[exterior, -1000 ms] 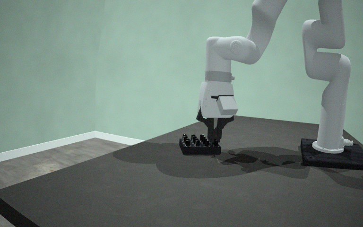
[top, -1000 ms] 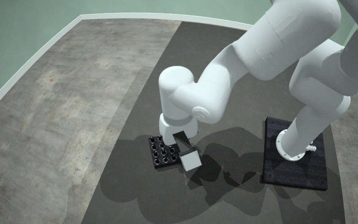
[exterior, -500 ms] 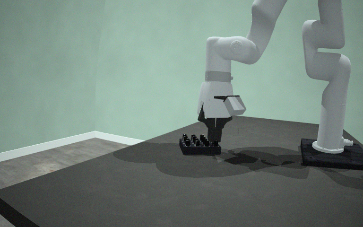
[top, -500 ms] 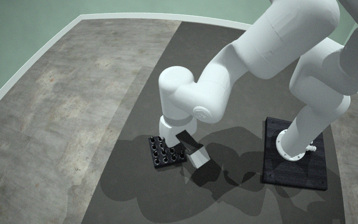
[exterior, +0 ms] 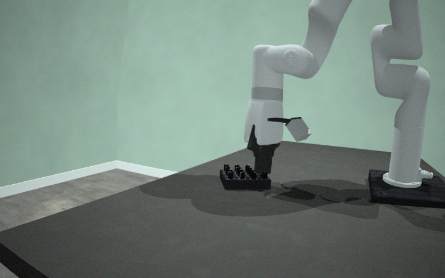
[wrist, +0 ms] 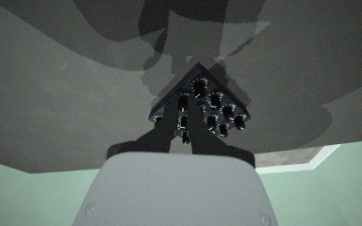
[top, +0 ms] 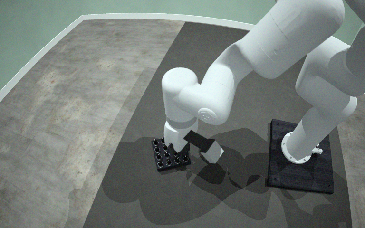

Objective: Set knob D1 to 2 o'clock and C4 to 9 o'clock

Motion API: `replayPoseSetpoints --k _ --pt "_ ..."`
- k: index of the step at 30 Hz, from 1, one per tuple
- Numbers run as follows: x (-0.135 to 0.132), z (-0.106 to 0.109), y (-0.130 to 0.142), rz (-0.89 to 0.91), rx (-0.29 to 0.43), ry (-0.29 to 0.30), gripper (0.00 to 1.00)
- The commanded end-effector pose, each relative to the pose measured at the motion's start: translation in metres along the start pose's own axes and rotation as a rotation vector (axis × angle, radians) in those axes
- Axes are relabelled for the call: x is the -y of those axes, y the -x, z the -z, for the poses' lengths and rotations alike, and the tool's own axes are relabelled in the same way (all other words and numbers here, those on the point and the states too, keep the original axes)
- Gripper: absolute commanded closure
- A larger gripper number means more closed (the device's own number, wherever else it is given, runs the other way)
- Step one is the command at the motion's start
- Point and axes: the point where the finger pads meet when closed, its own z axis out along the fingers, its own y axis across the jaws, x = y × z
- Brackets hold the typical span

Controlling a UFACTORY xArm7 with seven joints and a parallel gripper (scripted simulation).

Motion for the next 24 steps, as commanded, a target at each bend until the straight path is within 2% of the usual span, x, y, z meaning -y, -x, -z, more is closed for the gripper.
replayPoseSetpoints --k 1,10,12,24 --pt "-0.0007 0.0009 0.0011 0.12 0.0 0.007 0.92" --pt "-0.0007 0.0009 0.0011 0.357 0.0 0.007 0.92" --pt "-0.0007 0.0009 0.0011 0.357 0.0 0.007 0.92" --pt "-0.0007 0.0009 0.001 0.619 0.001 0.007 0.92"
